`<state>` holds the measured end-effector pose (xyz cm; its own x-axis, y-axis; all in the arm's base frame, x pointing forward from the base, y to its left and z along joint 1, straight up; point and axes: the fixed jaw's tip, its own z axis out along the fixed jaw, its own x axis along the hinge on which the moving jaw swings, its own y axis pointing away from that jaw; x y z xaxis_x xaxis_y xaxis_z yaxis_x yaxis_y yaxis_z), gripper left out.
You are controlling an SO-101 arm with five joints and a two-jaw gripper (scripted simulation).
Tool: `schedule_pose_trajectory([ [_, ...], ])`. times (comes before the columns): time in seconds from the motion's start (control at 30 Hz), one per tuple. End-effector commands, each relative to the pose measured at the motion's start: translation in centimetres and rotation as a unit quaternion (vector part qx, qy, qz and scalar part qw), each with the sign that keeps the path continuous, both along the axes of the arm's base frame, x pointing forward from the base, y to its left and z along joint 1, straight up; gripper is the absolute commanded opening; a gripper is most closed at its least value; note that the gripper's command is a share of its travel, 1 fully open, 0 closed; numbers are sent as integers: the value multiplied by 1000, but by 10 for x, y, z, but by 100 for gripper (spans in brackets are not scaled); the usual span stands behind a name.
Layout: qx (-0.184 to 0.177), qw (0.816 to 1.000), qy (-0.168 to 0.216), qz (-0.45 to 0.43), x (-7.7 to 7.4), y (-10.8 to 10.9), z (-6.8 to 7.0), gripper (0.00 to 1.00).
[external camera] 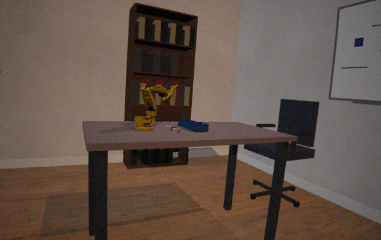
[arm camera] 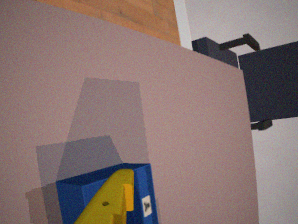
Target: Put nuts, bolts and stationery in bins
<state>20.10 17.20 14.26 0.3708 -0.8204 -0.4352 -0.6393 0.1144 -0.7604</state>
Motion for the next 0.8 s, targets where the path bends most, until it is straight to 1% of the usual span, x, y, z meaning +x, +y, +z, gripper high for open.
schedule_pose_trajectory([
  [0.0, -9, 1000, -12, -1, 2, -5, 6, 100],
  [0.1, -21, 1000, -10, 0, 2, -8, 5, 100],
  [0.17, -21, 1000, -10, 0, 2, -8, 5, 100],
  [0.2, -30, 1000, 9, 3, -1, -7, -6, 100],
  [0.67, -78, 997, 17, 10, -4, -19, -11, 100],
  [0.73, -78, 997, 17, 10, -4, -19, -11, 100],
  [0.77, -86, 996, 35, 13, -7, -17, -21, 100],
])
